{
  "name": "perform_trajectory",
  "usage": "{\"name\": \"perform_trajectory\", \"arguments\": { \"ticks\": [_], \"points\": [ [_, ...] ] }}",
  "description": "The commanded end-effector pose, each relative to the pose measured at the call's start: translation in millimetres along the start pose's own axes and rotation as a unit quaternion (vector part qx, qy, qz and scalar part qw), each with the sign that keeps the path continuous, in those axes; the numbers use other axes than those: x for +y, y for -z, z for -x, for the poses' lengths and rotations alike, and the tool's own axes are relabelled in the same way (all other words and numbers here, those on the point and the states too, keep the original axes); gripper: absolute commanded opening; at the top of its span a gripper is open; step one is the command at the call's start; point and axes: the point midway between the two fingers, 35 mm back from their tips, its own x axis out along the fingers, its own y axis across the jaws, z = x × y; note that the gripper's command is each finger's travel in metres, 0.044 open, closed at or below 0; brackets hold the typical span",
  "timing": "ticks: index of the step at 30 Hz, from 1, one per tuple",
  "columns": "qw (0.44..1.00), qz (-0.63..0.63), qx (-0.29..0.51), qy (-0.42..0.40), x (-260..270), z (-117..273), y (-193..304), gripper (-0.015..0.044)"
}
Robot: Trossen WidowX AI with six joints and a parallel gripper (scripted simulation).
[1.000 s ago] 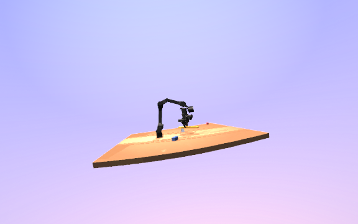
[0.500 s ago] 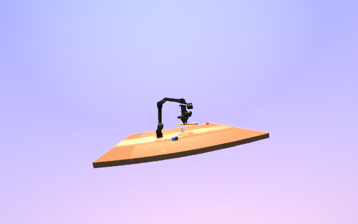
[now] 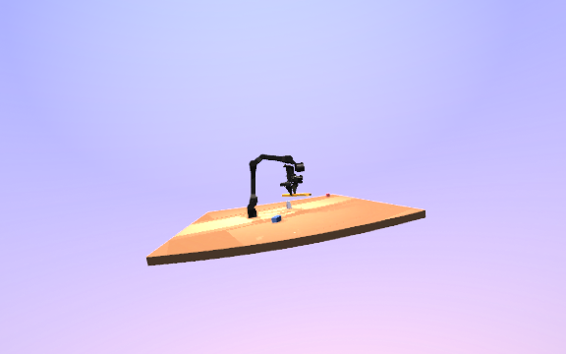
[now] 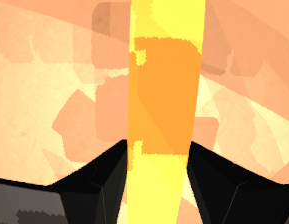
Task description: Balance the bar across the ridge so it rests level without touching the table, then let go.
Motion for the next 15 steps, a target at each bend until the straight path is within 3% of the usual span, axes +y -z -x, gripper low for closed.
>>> {"name": "perform_trajectory", "arguments": {
  "ticks": [1,15],
  "points": [
    [1.000,-0.020,0.000,-0.002,13,1,10,0.0000],
    [0.997,-0.080,0.002,-0.004,46,2,50,0.0000]
  ]
}}
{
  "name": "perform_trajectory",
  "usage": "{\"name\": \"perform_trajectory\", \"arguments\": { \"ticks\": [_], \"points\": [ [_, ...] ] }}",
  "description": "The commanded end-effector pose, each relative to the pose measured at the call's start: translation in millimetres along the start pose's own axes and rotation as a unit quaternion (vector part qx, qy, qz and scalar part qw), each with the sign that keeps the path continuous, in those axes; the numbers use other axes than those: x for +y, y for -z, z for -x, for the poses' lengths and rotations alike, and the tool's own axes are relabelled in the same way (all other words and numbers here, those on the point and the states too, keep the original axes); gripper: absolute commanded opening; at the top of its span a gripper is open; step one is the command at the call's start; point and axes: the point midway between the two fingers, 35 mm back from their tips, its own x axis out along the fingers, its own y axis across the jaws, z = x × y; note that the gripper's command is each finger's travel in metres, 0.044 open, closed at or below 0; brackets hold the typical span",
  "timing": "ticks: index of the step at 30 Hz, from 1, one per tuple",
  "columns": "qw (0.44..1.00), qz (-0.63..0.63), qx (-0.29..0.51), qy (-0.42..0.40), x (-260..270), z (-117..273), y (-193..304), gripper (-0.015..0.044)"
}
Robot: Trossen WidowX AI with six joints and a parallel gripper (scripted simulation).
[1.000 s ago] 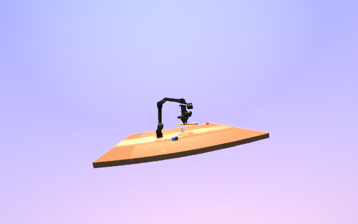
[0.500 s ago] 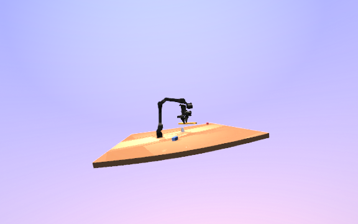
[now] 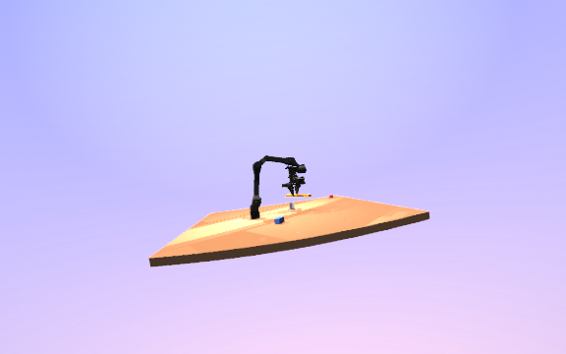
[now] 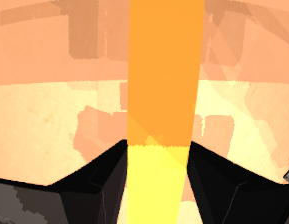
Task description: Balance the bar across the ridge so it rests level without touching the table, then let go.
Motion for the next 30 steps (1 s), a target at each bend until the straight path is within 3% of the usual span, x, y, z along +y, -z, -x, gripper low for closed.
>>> {"name": "perform_trajectory", "arguments": {
  "ticks": [1,30],
  "points": [
    [1.000,-0.020,0.001,-0.002,9,1,13,0.0000],
    [0.990,-0.141,0.006,-0.002,48,3,116,0.0000]
  ]
}}
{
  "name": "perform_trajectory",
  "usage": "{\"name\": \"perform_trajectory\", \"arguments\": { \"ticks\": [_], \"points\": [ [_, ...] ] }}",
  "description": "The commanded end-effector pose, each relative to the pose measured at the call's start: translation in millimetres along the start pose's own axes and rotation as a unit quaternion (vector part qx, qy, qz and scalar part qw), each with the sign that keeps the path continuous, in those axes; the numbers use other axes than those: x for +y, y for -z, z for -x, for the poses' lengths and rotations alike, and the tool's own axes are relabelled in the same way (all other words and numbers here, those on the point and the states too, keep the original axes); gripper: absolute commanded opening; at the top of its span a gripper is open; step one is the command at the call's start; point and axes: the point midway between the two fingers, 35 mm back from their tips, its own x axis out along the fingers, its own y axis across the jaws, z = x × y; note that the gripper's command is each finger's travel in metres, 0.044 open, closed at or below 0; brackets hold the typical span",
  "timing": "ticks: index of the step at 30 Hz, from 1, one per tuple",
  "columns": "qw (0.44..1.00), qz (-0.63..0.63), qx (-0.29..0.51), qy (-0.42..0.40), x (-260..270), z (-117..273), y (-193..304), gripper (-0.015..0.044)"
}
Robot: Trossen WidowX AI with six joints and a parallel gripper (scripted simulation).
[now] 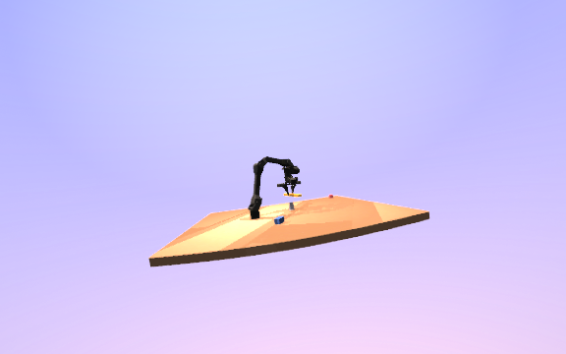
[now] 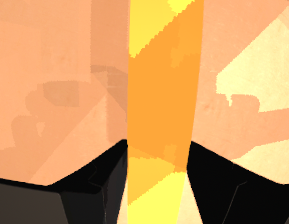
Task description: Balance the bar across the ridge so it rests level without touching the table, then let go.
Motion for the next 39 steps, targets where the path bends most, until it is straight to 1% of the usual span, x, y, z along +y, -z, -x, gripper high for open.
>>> {"name": "perform_trajectory", "arguments": {
  "ticks": [1,7,13,39],
  "points": [
    [1.000,-0.019,0.002,-0.001,1,1,17,0.0000],
    [0.999,-0.041,0.003,-0.001,2,1,37,0.0000],
    [0.999,-0.042,0.003,-0.001,3,-3,38,0.0000],
    [0.999,-0.042,0.003,-0.001,3,-43,38,0.0000]
  ]
}}
